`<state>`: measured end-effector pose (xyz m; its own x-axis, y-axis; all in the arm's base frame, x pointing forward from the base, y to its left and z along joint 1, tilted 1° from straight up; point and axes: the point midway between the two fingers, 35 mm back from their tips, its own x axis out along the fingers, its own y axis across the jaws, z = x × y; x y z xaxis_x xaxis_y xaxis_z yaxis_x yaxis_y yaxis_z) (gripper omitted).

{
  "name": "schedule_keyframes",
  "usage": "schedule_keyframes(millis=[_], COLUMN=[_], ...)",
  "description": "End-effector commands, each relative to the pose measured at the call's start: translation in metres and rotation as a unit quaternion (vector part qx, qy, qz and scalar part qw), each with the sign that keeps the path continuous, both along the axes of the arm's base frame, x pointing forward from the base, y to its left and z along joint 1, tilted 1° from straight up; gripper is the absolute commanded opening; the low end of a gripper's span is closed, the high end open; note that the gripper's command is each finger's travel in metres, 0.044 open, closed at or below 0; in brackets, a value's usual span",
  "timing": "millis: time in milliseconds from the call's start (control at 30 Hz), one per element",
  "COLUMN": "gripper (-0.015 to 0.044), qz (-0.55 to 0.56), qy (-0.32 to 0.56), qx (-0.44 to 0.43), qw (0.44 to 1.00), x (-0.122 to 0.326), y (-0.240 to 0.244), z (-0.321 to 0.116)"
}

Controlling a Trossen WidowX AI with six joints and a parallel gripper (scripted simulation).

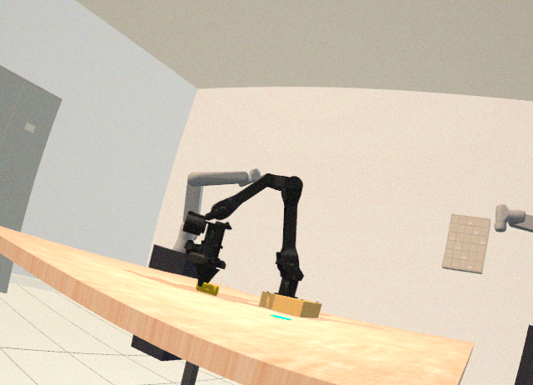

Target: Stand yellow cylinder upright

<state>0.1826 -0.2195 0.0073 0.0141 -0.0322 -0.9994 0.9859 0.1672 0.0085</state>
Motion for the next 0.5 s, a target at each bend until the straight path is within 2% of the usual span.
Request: schedule_keyframes(millis=[0, 467], gripper=[0.0105, 0.0105], qz=[0.002, 0.002], qy=[0.001, 0.001], qx=[-0.001, -0.001], qw=[1.000, 1.000], x=[0.000, 0.003], y=[0.000, -0.003], z=[0.000, 0.040])
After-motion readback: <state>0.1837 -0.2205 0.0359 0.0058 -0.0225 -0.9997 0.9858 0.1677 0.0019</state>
